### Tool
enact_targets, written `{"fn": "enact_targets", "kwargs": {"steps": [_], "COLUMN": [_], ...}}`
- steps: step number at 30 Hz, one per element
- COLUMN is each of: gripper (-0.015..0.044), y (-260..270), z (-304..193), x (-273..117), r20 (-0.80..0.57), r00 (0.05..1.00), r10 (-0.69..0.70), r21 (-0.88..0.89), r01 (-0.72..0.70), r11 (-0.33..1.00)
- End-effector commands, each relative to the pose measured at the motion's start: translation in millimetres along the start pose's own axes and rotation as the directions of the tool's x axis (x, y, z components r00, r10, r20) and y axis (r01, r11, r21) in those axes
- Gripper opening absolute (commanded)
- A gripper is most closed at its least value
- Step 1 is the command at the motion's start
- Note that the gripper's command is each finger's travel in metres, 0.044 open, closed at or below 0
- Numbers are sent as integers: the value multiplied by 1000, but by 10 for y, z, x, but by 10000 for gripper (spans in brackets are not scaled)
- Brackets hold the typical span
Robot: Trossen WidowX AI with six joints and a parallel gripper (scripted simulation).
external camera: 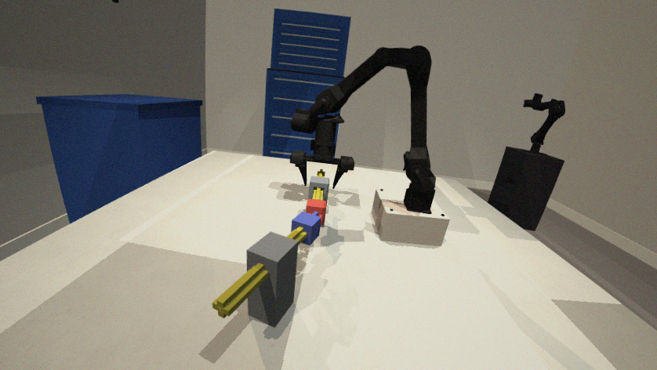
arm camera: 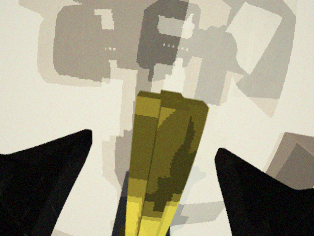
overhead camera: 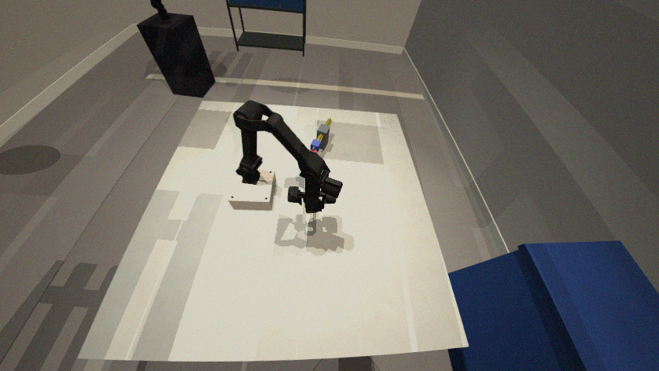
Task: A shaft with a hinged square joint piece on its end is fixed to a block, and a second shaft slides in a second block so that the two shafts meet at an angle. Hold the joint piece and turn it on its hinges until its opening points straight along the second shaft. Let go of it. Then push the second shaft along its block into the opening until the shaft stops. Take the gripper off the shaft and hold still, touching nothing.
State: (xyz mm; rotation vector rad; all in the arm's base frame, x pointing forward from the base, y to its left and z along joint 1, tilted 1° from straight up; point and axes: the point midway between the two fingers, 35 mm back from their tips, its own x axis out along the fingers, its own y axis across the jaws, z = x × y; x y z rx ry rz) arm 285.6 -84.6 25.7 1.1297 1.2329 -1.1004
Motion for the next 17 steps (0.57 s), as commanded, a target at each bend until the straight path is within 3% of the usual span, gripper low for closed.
{"fn": "enact_targets", "kwargs": {"steps": [1, 9, 17], "gripper": [440, 440, 440], "y": [-1, 0, -4], "z": [0, 0, -2], "x": [0, -23, -394], "r20": [0, -1, -7], "r00": [1000, 1000, 1000], "r10": [-1, -1, 0], "r21": [-2, -2, -1], "r01": [1, 1, 0], "r11": [1000, 1000, 1000]}}
